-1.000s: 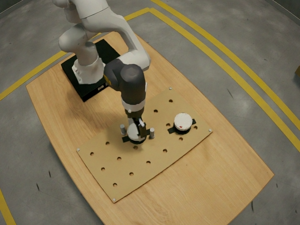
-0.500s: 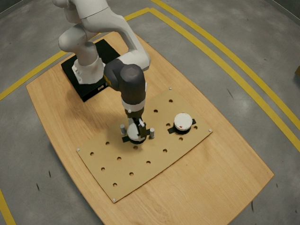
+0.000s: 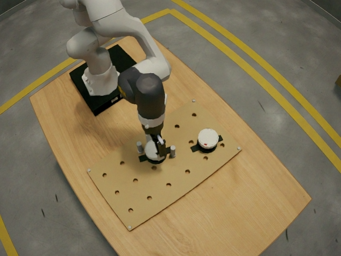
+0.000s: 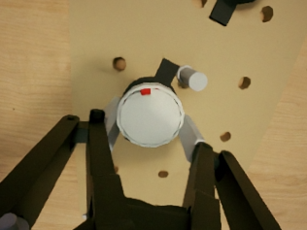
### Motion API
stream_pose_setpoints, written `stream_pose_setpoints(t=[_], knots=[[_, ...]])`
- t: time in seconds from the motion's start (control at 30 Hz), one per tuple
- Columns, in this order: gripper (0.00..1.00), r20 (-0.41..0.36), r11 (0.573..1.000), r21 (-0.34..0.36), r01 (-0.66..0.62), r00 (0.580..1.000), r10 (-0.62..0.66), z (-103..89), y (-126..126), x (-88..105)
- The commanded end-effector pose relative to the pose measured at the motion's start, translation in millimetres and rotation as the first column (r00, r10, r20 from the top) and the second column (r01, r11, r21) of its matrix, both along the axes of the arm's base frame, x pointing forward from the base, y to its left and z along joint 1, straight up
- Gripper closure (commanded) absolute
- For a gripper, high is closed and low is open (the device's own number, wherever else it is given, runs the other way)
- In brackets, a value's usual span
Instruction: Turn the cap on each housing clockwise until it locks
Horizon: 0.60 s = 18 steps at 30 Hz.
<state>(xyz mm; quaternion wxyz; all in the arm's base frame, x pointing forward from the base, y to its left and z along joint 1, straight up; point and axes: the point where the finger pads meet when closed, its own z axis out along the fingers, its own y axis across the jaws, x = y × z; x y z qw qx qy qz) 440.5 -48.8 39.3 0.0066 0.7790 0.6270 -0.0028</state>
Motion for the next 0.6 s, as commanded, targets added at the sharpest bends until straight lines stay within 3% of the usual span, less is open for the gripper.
stream_pose_setpoints(t=[0.0,0.27,0.57], knots=[[0.9,-0.003,1.0,0.013,0.029,1.0,-0.029,-1.1,-0.2,-0.8],[0.9,-0.003,0.988,0.013,0.155,0.988,-0.155,-1.1,-0.2,-0.8],[0.9,-0.003,0.926,0.014,0.378,0.926,-0.378,-1.1,-0.2,-0.9]])
